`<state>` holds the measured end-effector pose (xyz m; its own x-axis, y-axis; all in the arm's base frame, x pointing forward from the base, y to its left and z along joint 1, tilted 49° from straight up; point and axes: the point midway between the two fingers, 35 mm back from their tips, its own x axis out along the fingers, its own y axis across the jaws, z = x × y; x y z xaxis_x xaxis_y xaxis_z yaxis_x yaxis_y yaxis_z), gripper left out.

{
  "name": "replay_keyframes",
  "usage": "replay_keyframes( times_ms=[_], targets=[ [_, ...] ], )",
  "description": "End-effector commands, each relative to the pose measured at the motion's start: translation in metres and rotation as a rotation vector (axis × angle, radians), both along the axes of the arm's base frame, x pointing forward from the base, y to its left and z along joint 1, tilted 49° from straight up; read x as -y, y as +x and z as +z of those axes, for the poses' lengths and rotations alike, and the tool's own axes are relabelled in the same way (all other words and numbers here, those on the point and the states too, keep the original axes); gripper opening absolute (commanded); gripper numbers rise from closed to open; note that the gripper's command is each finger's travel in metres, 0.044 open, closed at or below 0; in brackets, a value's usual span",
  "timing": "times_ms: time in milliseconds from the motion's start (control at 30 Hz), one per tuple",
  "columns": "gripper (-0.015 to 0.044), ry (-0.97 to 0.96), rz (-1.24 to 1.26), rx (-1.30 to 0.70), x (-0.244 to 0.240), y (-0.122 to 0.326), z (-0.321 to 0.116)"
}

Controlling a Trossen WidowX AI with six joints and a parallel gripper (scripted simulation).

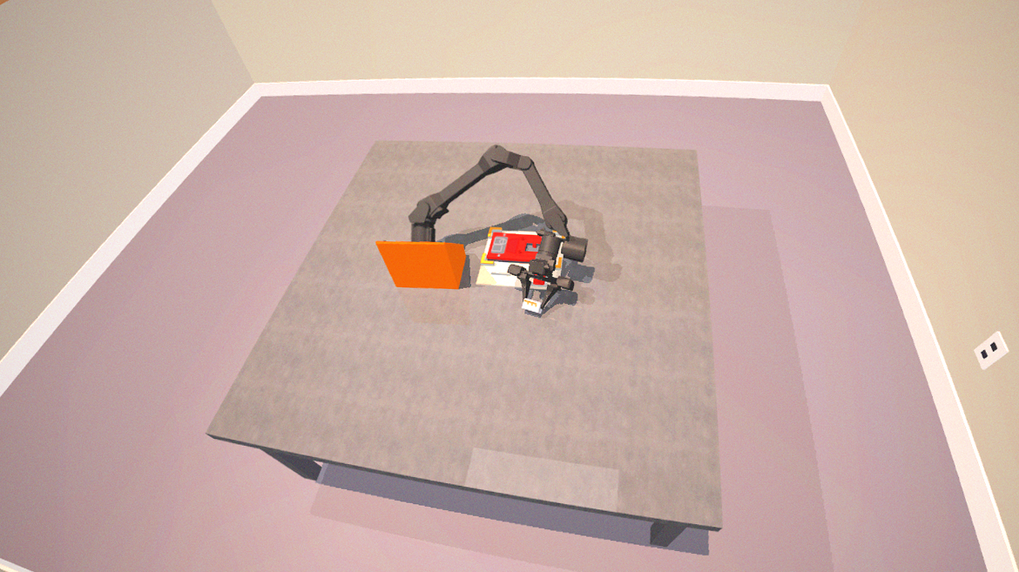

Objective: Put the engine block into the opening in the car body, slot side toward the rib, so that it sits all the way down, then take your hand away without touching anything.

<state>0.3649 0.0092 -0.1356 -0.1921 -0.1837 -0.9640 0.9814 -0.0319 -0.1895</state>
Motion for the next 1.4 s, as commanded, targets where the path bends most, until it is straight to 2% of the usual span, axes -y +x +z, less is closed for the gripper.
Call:
replay_keyframes(
  times_ms=[0, 900, 1367],
  targets=[
    [0.0, 0.009, 0.009, -0.005, -0.0047, -0.0009, -0.003],
    [0.0, 0.009, 0.009, -0.005, -0.0047, -0.0009, -0.003],
    [0.0368, -0.003, 0.001, -0.001, 0.0001, 0.0, -0.0009]
  ],
)
